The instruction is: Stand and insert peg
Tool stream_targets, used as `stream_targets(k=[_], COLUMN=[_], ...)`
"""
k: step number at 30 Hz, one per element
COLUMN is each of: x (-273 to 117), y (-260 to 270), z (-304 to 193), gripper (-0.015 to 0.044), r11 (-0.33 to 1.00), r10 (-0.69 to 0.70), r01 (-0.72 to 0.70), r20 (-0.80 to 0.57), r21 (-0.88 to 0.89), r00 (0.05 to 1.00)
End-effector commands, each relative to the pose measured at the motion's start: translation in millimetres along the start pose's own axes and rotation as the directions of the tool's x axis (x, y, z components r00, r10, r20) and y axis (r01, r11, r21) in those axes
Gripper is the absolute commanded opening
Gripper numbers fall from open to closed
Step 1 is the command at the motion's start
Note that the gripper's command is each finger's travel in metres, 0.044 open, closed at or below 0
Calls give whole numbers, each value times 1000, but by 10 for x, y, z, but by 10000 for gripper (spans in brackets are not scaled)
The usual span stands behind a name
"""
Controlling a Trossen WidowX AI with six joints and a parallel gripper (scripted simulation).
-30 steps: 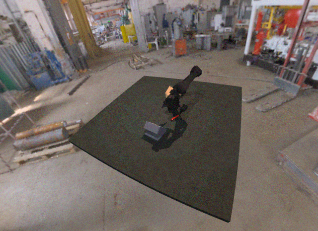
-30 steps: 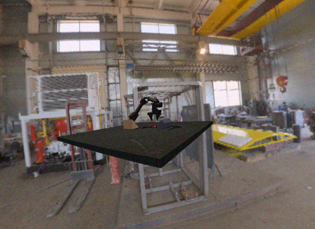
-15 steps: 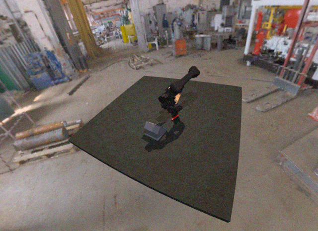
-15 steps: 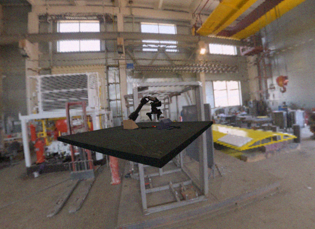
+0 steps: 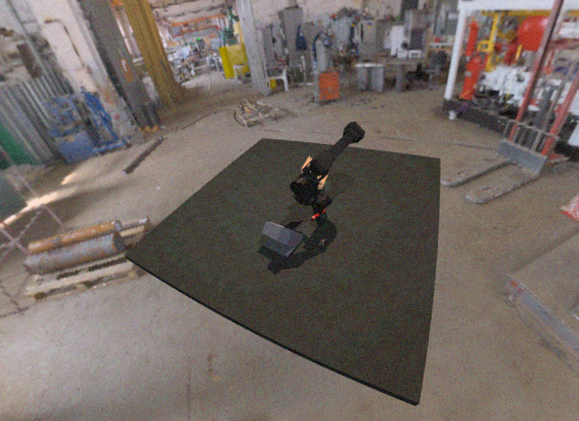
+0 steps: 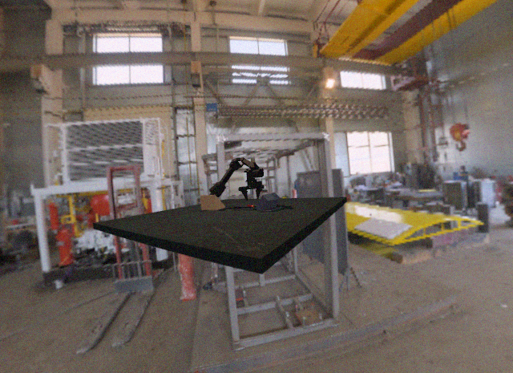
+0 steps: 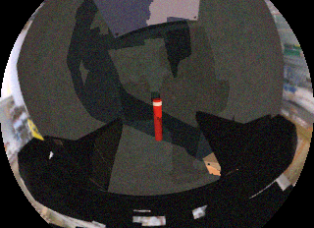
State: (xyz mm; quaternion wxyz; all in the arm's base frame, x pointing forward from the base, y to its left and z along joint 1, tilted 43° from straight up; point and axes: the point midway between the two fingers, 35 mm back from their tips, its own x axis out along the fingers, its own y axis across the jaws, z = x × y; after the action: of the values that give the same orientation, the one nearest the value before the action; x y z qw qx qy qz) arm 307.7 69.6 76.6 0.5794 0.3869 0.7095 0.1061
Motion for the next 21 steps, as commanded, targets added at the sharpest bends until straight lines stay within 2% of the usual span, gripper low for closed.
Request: stream_targets(k=[1,21], x=[70,389], y=[-5,0], z=[-14,-24], gripper=[440,440], r11=[1000,1000], r10=[2,5], r01=[-2,-5], r20=[-8,-5], r21=[4,11], r00=[1000,1000])
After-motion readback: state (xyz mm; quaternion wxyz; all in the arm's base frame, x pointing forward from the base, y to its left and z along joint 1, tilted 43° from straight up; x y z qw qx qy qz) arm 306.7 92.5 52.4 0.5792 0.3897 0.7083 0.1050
